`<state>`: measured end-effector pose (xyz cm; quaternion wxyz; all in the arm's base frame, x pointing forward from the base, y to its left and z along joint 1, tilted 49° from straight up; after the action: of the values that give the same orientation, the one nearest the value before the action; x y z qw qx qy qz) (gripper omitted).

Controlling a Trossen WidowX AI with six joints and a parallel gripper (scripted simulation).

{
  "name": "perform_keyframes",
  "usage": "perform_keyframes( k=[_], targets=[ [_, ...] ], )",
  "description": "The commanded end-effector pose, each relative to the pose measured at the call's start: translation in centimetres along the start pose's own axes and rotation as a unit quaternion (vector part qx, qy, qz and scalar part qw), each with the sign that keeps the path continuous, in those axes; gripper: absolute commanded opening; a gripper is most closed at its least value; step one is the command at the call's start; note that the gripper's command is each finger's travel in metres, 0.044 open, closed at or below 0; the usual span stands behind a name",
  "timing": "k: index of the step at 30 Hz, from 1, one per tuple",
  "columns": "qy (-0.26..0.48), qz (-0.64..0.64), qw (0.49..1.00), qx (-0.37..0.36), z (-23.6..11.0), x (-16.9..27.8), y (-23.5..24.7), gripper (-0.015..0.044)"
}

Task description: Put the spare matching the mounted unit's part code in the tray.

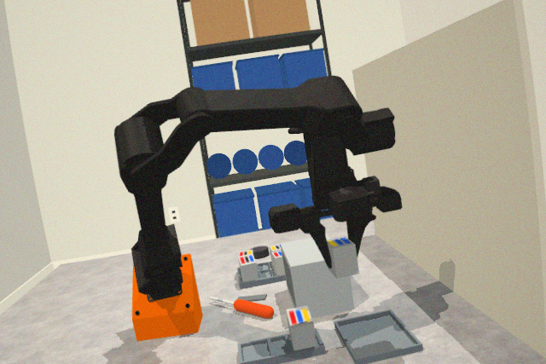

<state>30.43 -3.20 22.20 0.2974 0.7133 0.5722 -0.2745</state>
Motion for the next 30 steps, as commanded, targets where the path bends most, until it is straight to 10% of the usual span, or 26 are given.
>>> perform_keyframes(
  k=[1,30],
  targets=[
    [-0.003,-0.002,1.0,-0.001,0.4,0.1,1.6,0.0],
    [-0.005,0.001,1.0,-0.002,2.6,0.3,3.7,0.0]
  ],
)
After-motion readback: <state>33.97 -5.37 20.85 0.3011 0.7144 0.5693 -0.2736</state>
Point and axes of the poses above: the point midway between the two fingers, 35 mm back from their tips, its own z axis out along the fingers, its own y axis across the jaws, x = y × z, the point moved 7 cm from there along -z, back along the fingers, and after that the axes turned 13 degrees about z, right-handed, at the moved point
